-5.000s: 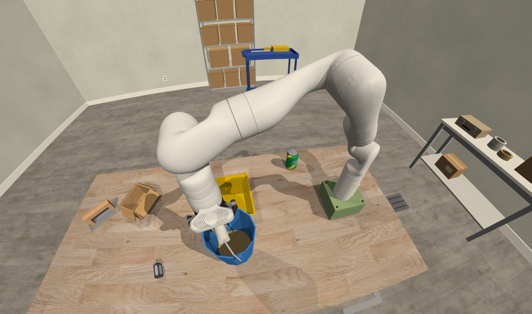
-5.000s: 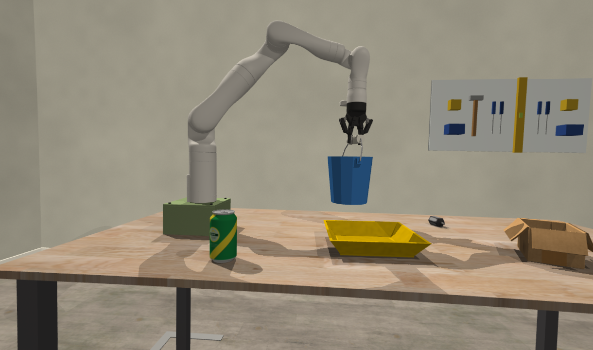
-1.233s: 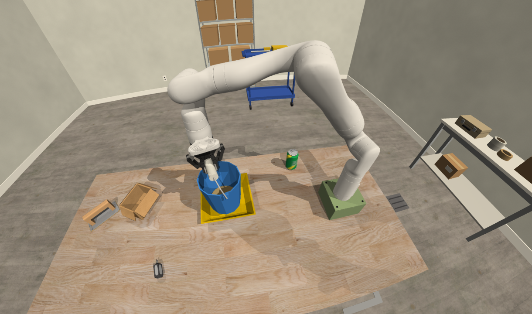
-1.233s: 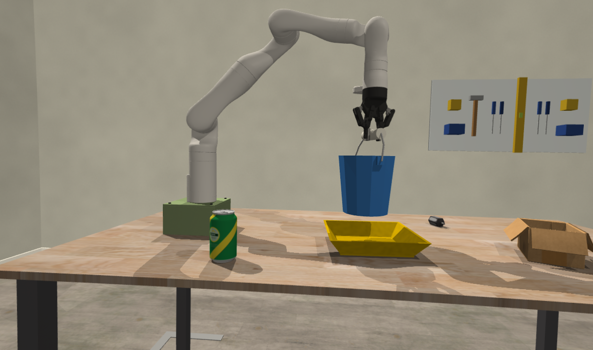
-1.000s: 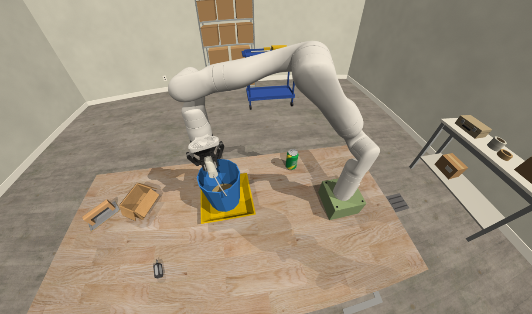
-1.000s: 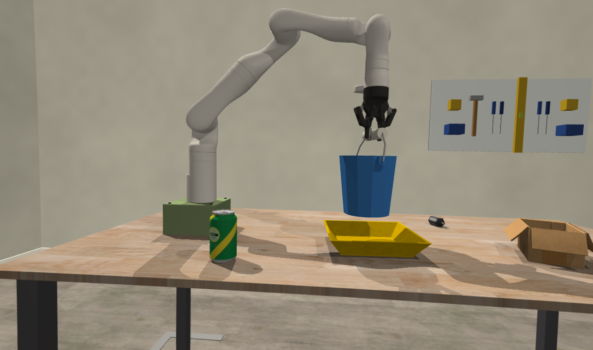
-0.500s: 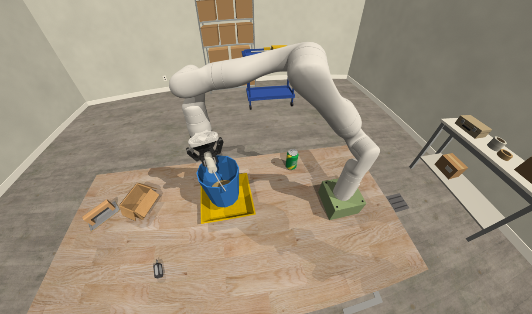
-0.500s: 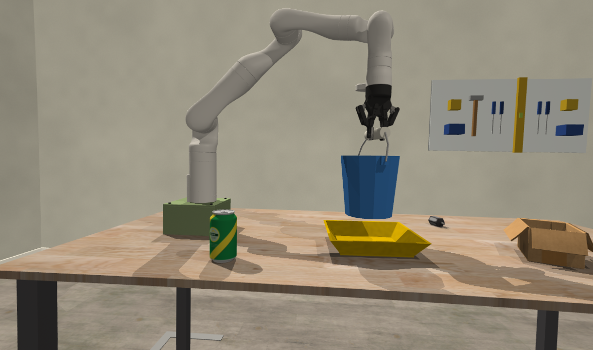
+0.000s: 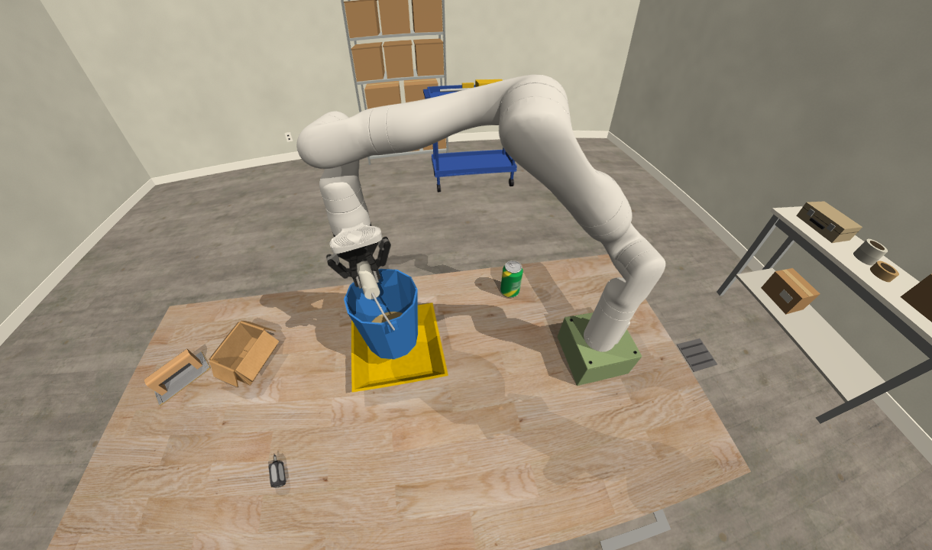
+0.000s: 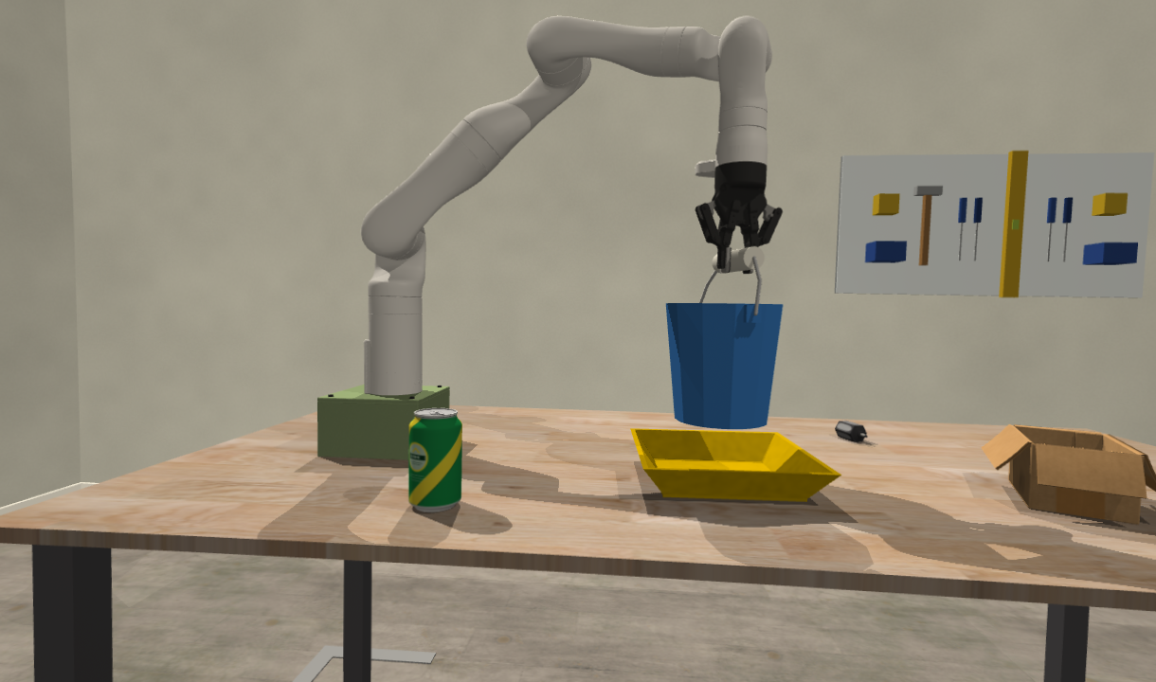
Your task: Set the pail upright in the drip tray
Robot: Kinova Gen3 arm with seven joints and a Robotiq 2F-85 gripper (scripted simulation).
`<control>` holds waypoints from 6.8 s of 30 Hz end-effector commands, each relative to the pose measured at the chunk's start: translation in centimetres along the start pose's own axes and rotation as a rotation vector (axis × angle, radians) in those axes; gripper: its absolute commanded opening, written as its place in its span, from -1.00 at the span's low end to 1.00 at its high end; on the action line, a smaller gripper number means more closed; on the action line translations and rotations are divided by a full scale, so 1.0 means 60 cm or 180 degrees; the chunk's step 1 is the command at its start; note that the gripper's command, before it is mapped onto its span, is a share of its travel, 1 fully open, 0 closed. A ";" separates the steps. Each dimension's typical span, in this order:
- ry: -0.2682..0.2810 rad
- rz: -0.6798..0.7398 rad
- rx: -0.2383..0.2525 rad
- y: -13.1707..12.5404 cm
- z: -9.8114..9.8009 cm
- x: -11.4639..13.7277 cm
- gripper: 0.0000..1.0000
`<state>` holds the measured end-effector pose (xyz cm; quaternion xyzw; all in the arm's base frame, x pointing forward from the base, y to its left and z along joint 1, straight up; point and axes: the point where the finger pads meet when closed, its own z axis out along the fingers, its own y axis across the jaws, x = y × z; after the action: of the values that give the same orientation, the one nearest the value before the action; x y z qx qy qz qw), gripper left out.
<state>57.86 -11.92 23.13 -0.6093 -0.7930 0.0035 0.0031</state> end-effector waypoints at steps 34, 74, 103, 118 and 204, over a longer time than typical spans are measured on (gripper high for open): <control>-0.0004 0.0008 -0.0006 -0.001 -0.002 -0.010 -0.80; -0.0004 0.0008 -0.0006 -0.001 -0.002 -0.010 -0.80; -0.0004 0.0008 -0.0006 -0.001 0.006 -0.010 -0.80; -0.0004 0.0008 -0.0006 -0.001 0.025 -0.010 -0.80; -0.0004 0.0008 -0.0006 -0.001 0.140 -0.011 -0.80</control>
<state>57.82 -12.55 14.60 -0.6103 -0.7922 0.0037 0.0031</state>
